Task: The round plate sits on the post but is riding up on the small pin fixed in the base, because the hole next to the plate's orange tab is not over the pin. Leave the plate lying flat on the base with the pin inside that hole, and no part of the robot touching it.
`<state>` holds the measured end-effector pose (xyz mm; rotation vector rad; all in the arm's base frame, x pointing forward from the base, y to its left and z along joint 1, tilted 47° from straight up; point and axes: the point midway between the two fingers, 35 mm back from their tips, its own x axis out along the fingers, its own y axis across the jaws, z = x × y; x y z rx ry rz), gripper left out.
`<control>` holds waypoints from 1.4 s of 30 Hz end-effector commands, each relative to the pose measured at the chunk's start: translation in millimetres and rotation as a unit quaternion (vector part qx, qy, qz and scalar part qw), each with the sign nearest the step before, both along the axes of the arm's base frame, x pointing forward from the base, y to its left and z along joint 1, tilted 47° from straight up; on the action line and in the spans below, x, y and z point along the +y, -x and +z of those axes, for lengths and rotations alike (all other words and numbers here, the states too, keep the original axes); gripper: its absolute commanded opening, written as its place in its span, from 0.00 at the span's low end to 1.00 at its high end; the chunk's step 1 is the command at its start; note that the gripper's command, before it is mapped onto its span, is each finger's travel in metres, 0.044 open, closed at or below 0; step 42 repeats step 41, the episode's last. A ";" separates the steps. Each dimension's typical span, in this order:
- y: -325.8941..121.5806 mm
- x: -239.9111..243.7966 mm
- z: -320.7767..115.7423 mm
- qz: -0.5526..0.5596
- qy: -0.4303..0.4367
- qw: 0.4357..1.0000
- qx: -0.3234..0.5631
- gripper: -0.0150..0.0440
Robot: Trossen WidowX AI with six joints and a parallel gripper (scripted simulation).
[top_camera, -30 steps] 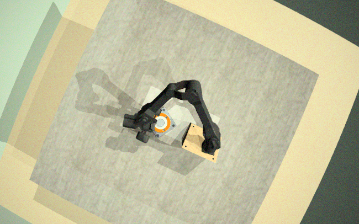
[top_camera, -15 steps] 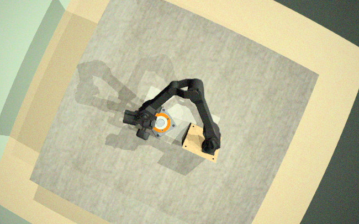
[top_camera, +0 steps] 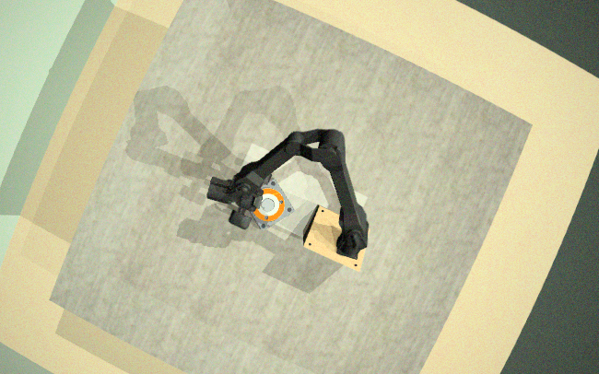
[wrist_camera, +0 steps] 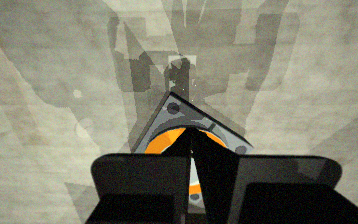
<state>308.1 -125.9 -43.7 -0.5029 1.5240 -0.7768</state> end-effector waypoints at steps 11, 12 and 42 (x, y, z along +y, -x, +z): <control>3.6 -8.0 8.9 -0.001 0.002 1.000 -0.001 0.25; 3.1 -6.0 10.4 -0.001 0.002 1.000 -0.001 0.25; 4.9 20.4 27.3 0.001 0.002 1.000 0.006 0.25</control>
